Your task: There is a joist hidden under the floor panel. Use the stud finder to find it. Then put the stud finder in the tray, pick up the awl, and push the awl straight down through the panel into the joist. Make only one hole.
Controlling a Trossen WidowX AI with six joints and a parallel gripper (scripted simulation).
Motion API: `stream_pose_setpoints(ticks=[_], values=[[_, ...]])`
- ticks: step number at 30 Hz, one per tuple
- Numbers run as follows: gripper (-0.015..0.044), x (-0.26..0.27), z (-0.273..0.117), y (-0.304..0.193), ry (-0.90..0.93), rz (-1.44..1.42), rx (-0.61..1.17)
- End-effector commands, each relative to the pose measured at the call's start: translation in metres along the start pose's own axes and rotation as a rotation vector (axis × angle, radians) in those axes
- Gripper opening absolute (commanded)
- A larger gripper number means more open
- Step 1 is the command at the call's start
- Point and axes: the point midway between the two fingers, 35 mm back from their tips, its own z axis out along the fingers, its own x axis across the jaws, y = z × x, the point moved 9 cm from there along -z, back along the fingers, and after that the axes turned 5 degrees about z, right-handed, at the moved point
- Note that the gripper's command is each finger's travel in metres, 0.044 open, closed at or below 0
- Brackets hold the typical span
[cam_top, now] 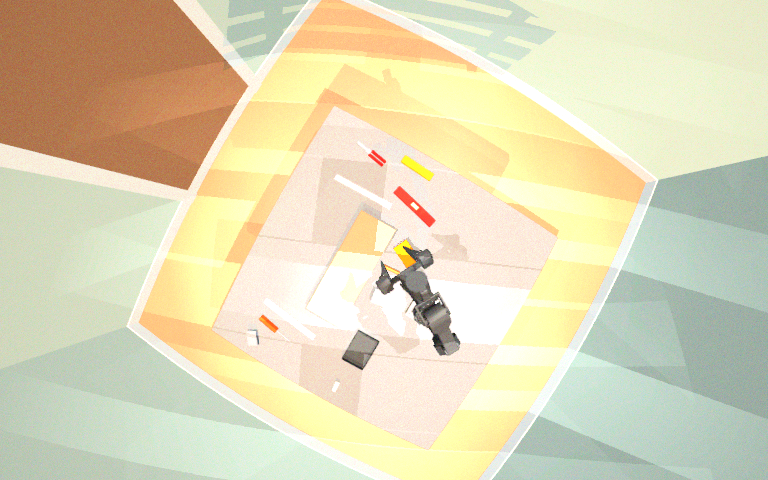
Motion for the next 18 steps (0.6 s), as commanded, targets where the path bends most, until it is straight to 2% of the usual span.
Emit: stream_pose_setpoints(ticks=[1,2,9,18], values=[[0.0426,0.000,0.002,0.000,0.002,-0.016,-0.004],[0.0440,0.001,0.006,0.001,0.006,-0.063,-0.018],[0.0440,0.017,0.066,0.020,-0.007,-0.710,-0.214],[0.0440,0.038,0.129,0.057,-0.213,-1.459,-0.430]])
